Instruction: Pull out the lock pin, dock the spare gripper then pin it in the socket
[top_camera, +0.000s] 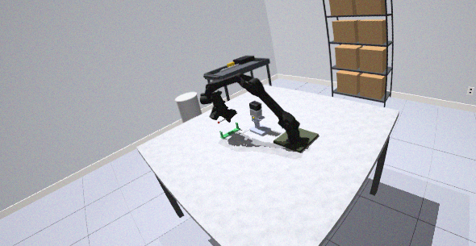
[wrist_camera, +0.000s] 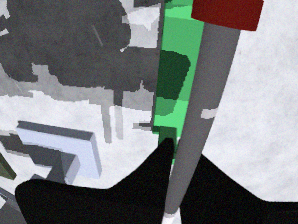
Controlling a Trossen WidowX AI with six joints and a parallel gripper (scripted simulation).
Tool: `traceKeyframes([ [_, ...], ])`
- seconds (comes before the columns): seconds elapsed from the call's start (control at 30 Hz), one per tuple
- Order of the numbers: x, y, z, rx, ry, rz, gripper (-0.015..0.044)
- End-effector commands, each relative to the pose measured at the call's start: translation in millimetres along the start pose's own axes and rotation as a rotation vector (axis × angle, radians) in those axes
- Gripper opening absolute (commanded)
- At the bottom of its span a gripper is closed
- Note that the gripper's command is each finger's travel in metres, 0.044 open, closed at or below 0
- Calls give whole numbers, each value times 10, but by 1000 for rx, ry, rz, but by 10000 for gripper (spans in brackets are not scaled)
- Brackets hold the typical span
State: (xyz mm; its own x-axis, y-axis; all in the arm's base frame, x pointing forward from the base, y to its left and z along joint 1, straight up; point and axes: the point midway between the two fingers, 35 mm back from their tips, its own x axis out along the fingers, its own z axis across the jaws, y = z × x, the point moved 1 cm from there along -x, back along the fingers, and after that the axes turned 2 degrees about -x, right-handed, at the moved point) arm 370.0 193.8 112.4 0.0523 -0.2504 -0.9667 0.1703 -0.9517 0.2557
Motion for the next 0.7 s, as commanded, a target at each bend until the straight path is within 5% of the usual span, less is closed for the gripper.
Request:
traceKeyframes([
  [0.0, -79, 15, -6, -2, 11, -8, 0],
  [0.67, -92, -7, 183, 1, 2, -3, 0],
])
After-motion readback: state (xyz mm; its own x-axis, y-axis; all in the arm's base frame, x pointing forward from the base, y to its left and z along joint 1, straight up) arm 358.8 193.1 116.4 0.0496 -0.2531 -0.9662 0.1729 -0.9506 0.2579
